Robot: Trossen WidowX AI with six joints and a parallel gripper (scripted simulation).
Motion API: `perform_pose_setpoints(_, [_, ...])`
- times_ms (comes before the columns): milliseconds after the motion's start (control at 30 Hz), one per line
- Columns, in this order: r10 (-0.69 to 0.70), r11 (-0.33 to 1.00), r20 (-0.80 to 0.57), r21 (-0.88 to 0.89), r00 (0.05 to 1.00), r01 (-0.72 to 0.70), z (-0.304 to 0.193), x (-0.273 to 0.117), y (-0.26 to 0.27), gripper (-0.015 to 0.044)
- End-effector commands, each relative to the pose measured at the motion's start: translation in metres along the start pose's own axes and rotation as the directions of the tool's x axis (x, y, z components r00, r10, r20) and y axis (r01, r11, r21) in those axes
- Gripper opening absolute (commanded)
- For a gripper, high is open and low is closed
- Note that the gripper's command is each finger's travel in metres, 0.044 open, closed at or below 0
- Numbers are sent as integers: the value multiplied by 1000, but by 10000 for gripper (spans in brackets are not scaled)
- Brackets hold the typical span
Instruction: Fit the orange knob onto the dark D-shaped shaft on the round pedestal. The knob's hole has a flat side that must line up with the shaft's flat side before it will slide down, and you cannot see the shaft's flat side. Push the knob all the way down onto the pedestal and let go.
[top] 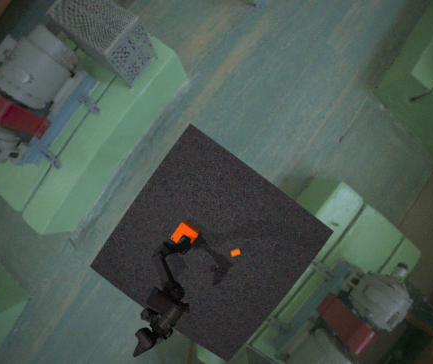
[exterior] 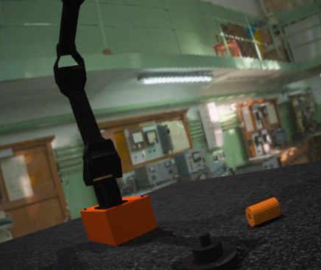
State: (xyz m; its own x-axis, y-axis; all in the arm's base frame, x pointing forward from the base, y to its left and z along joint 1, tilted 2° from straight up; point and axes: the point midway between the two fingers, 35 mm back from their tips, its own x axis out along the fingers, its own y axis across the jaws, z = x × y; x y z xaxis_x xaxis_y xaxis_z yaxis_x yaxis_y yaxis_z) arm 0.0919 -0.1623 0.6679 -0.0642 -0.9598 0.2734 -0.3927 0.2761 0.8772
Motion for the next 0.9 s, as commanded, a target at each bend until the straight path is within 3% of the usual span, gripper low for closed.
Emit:
perform_pose_setpoints(0, [1, 1000, -10, -18, 1000, -1, -4, 0, -2, 426])
perform_pose_setpoints(133, [-4, 943, -207, -327, 978, -65, -75, -11, -44, 440])
perform_pose_setpoints(300, [-44, 844, -353, -513, 935, -154, -123, -27, -83, 440])
perform_pose_setpoints(467, [-153, 659, -535, -682, 831, -317, -181, -61, -144, 440])
perform_pose_setpoints(667, [-329, 408, -673, -734, 663, -543, -228, -114, -224, 440])
perform_pose_setpoints(867, [-516, 184, -711, -637, 478, -749, -248, -176, -304, 440])
